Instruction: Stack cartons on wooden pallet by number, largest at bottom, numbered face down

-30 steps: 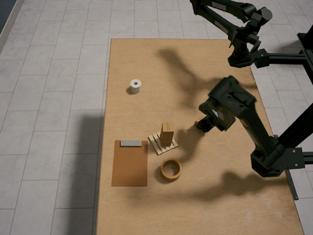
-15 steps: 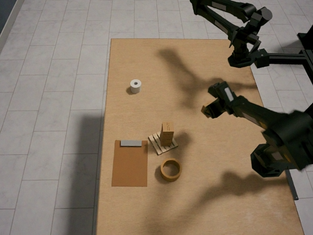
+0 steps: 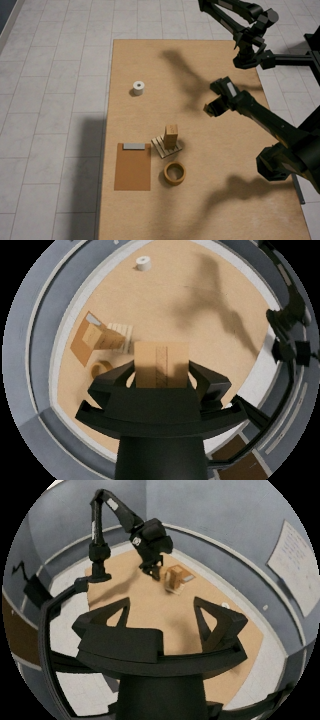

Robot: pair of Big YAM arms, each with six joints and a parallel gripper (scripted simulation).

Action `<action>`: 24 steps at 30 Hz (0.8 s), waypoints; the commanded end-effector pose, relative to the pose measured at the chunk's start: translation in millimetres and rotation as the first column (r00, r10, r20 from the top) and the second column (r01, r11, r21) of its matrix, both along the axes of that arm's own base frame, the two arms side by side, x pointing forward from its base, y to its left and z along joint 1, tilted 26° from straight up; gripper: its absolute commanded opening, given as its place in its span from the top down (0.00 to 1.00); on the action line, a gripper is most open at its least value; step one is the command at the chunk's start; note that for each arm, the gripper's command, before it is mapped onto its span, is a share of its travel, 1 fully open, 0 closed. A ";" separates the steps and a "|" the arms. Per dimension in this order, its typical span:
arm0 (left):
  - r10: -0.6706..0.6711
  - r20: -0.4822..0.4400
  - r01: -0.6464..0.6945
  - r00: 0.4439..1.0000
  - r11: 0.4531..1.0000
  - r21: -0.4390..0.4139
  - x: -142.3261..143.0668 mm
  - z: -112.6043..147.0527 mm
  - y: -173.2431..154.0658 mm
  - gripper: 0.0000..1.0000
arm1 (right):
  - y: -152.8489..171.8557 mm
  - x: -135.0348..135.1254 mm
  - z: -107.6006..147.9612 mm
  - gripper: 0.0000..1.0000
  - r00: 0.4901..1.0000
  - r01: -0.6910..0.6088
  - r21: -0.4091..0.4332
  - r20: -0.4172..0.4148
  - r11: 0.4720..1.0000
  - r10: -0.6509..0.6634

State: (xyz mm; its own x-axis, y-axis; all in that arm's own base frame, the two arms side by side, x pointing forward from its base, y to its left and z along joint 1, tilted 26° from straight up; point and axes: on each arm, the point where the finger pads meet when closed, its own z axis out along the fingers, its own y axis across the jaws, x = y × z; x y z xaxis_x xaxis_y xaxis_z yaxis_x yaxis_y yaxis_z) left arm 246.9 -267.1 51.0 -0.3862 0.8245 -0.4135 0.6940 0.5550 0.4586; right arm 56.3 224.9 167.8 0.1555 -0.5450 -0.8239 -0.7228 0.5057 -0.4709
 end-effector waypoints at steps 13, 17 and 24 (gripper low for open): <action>-0.037 0.042 0.037 0.998 0.999 0.006 91.1 77.9 94.4 0.50 | 94.2 85.8 10.1 0.00 0.996 0.088 -0.092 -0.001 0.992 -0.088; -0.026 0.049 0.027 0.998 1.000 -0.014 105.9 92.5 112.4 0.50 | 109.9 123.1 17.9 0.00 0.993 0.116 -0.027 0.009 0.993 -0.116; -0.017 0.043 0.019 0.999 0.998 -0.055 134.0 95.1 91.9 0.50 | 125.1 163.9 43.8 0.00 0.989 0.133 0.129 0.044 0.983 -0.140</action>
State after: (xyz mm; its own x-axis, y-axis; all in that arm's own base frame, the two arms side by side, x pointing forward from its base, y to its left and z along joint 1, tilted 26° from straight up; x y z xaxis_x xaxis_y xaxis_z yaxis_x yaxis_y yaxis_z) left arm 355.1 -147.6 124.8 -0.4041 0.7999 -0.4436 0.6811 0.5869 0.4379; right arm 203.7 323.9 179.5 0.0611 -0.5167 -0.8540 -0.6398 0.6364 -0.4308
